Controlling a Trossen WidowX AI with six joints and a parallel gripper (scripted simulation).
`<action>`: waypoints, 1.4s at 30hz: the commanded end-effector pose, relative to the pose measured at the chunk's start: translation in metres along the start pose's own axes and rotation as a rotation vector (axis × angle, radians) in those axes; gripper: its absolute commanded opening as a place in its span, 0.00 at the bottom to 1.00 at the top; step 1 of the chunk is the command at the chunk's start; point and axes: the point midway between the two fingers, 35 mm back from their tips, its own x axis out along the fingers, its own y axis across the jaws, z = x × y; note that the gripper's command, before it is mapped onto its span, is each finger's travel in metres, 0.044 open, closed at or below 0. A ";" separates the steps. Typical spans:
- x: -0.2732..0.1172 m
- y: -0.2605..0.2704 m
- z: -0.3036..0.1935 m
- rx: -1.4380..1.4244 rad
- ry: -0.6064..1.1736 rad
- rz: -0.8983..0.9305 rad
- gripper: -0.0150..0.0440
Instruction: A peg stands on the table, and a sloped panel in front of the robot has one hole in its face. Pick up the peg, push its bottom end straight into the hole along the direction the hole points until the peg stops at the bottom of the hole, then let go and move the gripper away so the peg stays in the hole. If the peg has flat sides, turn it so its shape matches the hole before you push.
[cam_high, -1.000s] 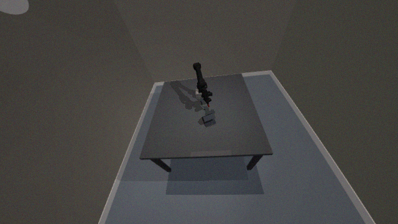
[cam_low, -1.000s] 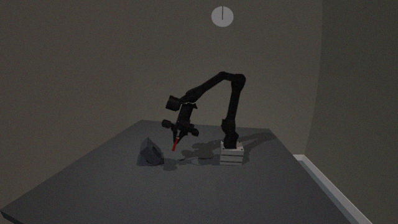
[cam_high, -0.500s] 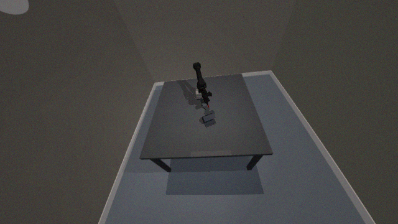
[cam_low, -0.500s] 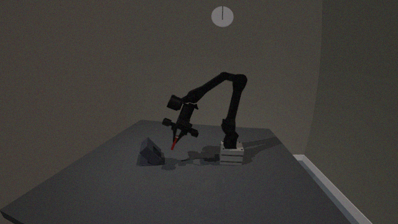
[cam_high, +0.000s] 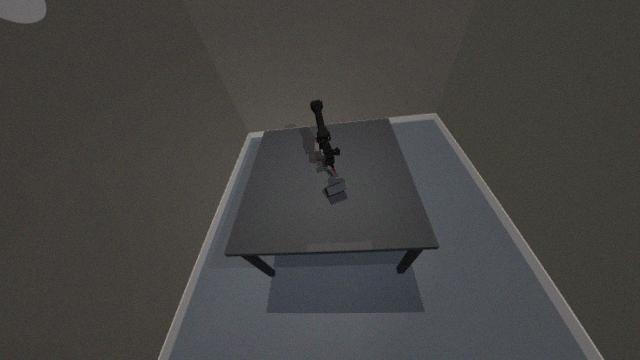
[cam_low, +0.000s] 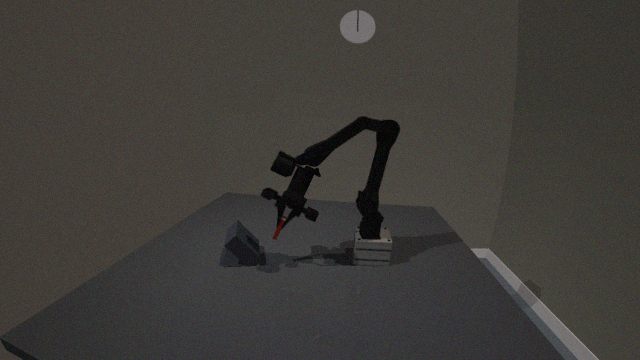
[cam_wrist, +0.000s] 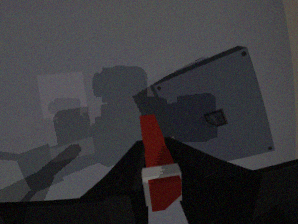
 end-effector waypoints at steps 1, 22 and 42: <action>0.000 0.000 -0.001 0.048 -0.008 -0.013 0.25; -0.003 -0.005 -0.008 0.281 -0.039 -0.084 0.25; -0.007 -0.009 -0.015 0.498 -0.081 -0.147 0.25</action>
